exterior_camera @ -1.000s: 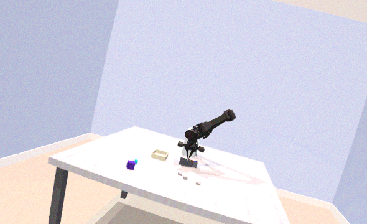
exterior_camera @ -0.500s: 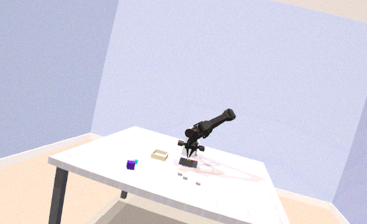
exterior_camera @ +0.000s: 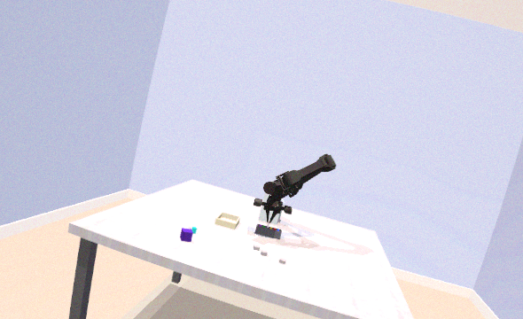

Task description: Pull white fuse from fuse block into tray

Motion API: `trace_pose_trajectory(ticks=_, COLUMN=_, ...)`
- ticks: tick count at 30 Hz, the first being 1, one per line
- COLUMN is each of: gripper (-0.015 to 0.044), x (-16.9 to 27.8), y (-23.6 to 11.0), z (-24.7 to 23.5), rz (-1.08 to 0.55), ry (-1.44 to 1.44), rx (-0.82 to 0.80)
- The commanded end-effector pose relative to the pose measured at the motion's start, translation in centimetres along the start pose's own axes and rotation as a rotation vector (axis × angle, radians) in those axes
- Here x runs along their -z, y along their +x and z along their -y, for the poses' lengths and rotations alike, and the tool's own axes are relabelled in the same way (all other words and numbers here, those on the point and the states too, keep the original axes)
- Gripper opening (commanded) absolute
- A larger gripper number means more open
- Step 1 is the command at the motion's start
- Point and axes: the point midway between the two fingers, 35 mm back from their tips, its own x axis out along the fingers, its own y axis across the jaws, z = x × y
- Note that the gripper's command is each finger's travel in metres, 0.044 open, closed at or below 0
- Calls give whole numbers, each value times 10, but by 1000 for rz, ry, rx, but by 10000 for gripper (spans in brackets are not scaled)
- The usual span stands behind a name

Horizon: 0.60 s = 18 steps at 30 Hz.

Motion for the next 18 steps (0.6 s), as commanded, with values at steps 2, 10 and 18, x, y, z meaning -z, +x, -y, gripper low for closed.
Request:
trace_pose_trajectory(ticks=2, gripper=0, x=0, y=-3, z=0, rz=-1, ry=-4, rx=3)
trace_pose_trajectory(ticks=10, gripper=0, x=0, y=-7, z=0, rz=-1, ry=-4, rx=2)
trace_pose_trajectory(ticks=18, gripper=0, x=0, y=-11, z=0, rz=-1, ry=-4, rx=2)
